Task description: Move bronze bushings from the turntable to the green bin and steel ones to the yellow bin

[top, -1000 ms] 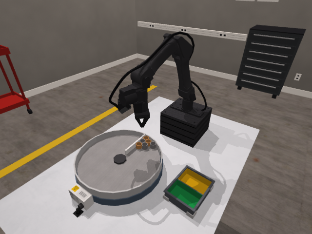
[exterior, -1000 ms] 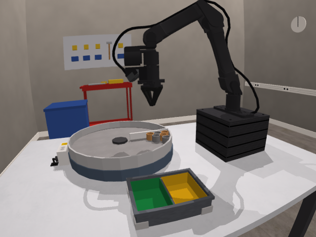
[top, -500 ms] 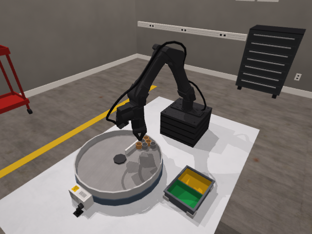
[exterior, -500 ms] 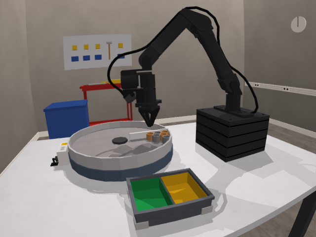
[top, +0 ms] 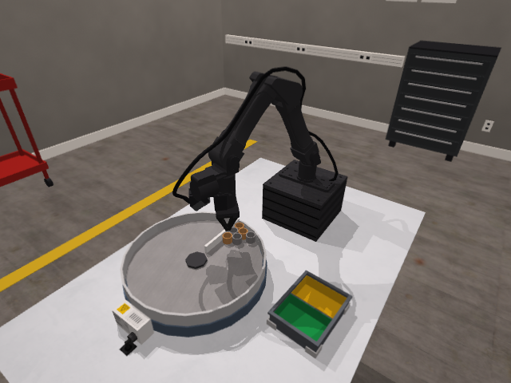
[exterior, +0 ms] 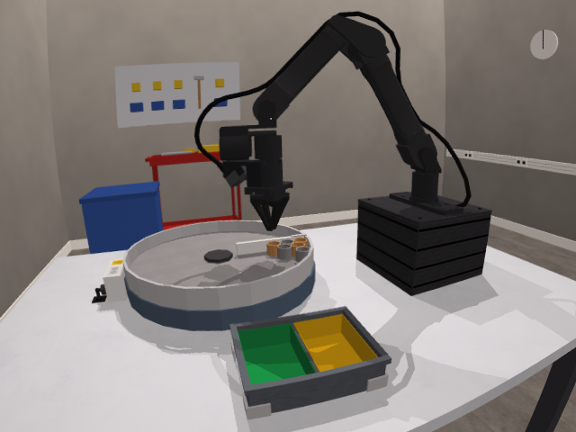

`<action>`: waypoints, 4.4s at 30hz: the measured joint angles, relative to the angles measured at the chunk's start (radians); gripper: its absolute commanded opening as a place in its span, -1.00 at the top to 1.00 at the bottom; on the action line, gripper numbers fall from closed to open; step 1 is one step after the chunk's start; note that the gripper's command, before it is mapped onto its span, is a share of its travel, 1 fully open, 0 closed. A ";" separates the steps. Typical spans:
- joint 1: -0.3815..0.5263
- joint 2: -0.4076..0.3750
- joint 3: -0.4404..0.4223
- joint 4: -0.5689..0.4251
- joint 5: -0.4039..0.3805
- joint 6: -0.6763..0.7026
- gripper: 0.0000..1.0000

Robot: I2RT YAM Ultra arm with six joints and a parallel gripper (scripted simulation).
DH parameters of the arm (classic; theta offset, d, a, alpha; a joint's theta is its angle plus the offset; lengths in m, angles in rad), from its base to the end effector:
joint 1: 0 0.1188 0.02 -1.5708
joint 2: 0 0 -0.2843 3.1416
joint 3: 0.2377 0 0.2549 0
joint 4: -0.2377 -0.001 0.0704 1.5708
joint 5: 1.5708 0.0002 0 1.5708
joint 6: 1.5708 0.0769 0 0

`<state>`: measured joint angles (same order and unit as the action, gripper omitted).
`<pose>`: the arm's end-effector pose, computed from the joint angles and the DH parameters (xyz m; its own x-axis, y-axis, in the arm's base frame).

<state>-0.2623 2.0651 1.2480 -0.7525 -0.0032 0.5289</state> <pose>0.3559 -0.0943 0.0822 -0.7030 0.7112 0.0006 0.7112 0.7030 0.0034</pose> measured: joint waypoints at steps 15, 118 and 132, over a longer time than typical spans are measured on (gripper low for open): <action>0.000 0.000 0.000 0.000 0.000 0.000 0.76; 0.000 0.061 -0.018 0.082 0.000 -0.002 0.76; 0.000 0.061 -0.018 0.082 0.000 -0.002 0.76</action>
<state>-0.2626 2.1265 1.2301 -0.6704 -0.0032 0.5270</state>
